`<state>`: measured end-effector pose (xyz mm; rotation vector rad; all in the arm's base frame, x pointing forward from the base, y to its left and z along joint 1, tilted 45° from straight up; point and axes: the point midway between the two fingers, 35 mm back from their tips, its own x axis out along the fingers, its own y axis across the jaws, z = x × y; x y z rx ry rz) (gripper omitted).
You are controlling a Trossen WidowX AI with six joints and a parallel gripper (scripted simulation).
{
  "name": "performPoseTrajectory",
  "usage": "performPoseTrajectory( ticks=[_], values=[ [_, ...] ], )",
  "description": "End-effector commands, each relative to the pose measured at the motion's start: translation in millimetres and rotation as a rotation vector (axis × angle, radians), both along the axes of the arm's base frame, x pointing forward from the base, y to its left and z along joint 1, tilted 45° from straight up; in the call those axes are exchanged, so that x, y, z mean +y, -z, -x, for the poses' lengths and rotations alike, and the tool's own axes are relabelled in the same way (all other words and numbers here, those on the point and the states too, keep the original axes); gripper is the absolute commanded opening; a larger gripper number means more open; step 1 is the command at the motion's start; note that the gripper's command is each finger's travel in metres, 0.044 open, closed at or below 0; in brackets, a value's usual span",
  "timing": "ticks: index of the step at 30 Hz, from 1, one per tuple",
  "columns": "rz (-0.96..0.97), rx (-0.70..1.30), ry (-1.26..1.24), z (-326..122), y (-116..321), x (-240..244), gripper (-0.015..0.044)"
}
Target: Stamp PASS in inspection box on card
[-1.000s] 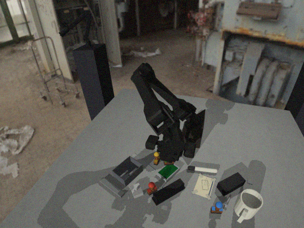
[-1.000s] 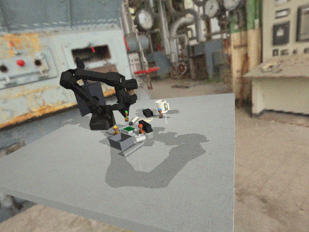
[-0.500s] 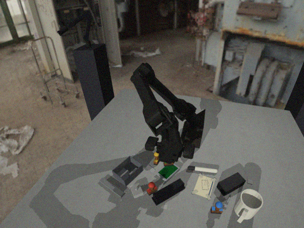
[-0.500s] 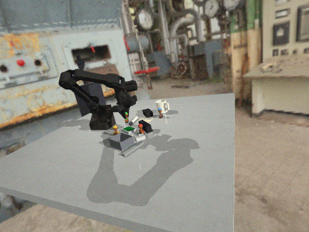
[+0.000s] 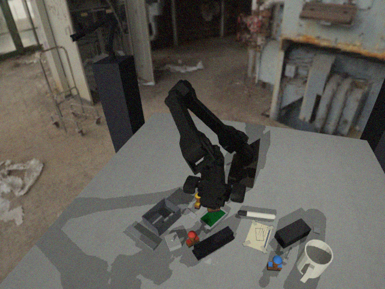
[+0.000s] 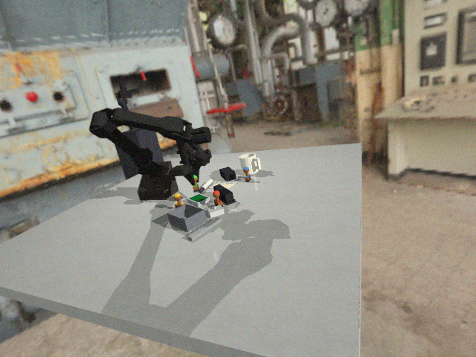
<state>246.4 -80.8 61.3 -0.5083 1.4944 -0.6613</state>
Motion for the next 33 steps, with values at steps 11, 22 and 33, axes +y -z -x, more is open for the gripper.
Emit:
performPoseTrajectory(
  ticks=[11,22,33],
  values=[
    [-0.026,-0.001,0.0,2,6,-8,0.0],
    [-0.043,-0.004,-0.004,2,11,-14,0.0],
    [-0.058,-0.009,-0.008,3,15,-20,0.0]
  ],
)
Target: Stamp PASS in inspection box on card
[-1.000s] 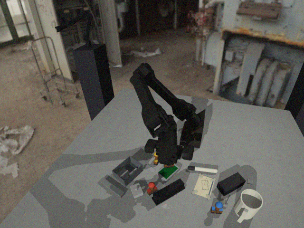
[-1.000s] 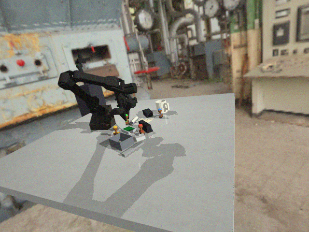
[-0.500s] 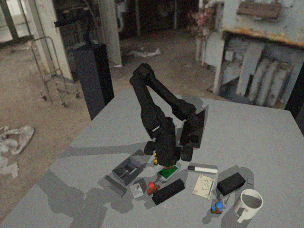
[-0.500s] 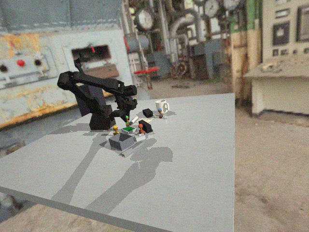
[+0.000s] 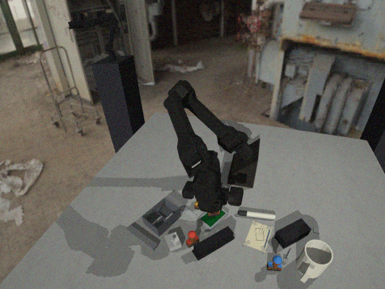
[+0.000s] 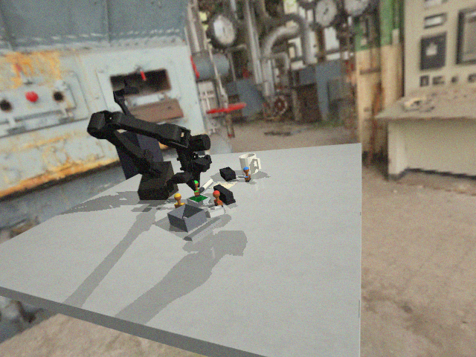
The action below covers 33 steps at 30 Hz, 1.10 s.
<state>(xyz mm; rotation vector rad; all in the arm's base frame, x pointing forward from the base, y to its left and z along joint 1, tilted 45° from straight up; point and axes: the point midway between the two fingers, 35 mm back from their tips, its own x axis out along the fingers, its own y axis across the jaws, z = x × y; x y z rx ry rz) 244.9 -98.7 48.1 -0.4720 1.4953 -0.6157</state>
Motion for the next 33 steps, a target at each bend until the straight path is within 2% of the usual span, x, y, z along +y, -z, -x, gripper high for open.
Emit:
performPoseTrajectory(
  ticks=[1,33],
  values=[
    [-0.009,0.0,0.001,1.2,2.0,-2.5,0.0],
    [-0.022,-0.006,-0.005,2.1,8.2,-10.9,0.0]
  ],
)
